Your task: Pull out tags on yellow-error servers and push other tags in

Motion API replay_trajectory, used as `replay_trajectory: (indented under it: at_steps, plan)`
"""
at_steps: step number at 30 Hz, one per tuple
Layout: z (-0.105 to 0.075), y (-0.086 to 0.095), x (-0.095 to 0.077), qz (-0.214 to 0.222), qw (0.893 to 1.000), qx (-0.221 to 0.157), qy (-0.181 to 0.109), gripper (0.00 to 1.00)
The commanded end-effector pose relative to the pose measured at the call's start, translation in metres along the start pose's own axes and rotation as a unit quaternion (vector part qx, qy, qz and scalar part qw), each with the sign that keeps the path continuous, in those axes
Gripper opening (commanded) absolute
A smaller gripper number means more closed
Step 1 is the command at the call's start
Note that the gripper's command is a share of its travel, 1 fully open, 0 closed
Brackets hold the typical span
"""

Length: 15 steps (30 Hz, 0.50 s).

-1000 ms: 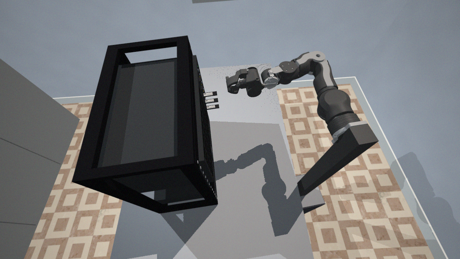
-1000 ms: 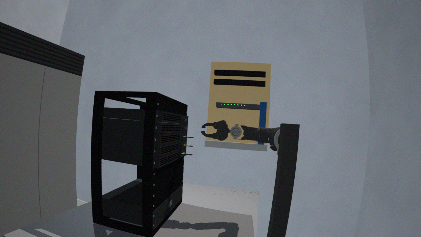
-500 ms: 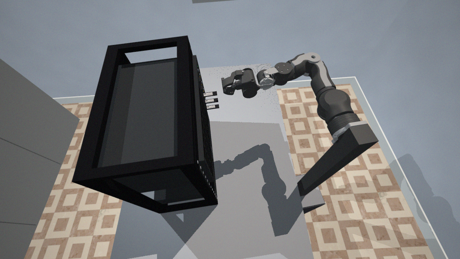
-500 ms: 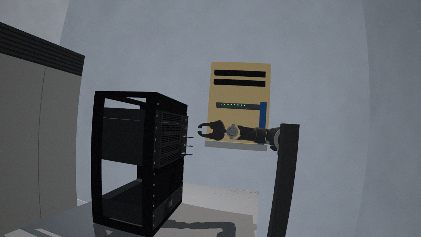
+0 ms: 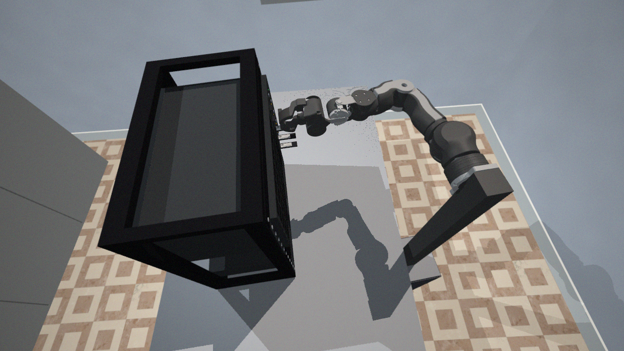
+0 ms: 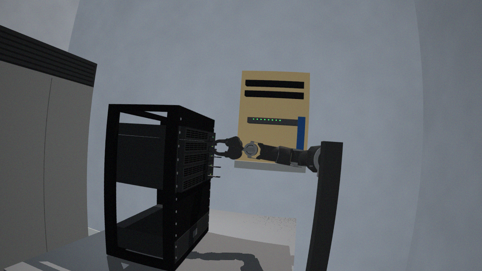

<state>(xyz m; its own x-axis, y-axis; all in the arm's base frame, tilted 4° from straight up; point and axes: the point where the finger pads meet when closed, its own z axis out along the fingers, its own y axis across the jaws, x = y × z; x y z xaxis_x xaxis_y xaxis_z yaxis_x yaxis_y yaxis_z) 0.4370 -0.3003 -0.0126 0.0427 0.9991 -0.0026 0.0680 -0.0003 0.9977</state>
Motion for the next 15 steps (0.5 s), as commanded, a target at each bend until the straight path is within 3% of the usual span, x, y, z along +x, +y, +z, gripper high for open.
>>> replay_trajectory:
  at_steps: [1, 15]
  plan:
    - [0.0025, 0.0029, -0.0017, -0.004, 1.0, -0.001, 0.001, 0.1]
    - [0.01, 0.0029, -0.0014, -0.004, 1.0, -0.001, 0.001, 0.1]
